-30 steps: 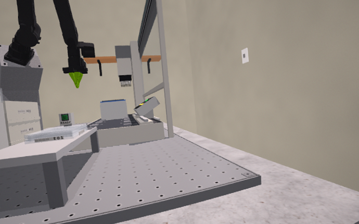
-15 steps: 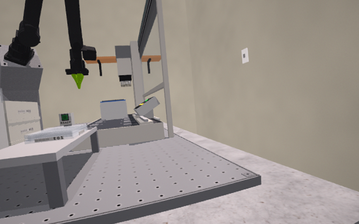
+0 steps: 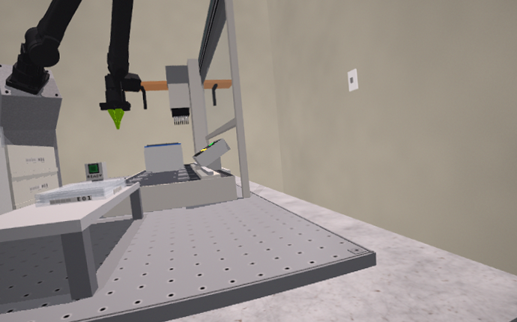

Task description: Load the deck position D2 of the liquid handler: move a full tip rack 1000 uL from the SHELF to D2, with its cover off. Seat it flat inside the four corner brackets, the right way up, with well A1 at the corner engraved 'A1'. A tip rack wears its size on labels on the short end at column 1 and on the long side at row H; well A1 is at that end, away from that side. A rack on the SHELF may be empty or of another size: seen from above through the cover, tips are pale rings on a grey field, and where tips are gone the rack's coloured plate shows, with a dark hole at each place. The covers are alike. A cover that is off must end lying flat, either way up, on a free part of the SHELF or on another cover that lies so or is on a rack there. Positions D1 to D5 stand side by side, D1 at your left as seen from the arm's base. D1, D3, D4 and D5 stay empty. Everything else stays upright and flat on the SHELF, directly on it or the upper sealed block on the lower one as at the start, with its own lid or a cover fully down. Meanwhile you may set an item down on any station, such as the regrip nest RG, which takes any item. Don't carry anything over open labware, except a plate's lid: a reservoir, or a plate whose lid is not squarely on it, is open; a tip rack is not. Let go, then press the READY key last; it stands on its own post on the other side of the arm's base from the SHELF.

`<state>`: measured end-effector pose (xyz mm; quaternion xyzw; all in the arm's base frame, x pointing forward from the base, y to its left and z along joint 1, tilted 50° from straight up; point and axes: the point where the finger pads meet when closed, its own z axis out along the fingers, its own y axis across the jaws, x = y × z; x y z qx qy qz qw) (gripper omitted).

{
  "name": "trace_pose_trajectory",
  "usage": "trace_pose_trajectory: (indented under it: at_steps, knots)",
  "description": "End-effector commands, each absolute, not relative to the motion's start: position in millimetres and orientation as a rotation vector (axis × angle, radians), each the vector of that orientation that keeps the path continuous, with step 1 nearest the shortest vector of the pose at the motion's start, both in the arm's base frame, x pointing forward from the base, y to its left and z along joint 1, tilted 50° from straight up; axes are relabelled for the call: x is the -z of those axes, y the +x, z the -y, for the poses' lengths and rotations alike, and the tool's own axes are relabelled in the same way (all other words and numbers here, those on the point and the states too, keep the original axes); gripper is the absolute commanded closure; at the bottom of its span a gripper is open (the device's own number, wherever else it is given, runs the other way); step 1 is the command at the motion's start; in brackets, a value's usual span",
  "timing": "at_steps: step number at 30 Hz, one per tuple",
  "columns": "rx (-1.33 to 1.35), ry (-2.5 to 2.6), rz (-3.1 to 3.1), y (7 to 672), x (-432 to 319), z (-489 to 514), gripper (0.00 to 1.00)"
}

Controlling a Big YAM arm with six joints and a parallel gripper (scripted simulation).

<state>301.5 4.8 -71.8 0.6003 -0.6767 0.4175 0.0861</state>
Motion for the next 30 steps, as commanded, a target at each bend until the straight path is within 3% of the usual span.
trace_pose_trajectory:
  at_steps: [1,20,30]
  knots:
    - [-1.258,1.777,2.053,309,80,-22,1.0]
    - [-1.256,1.769,2.062,326,126,-74,1.0]
    - [-1.256,1.779,2.06,279,147,-67,1.0]
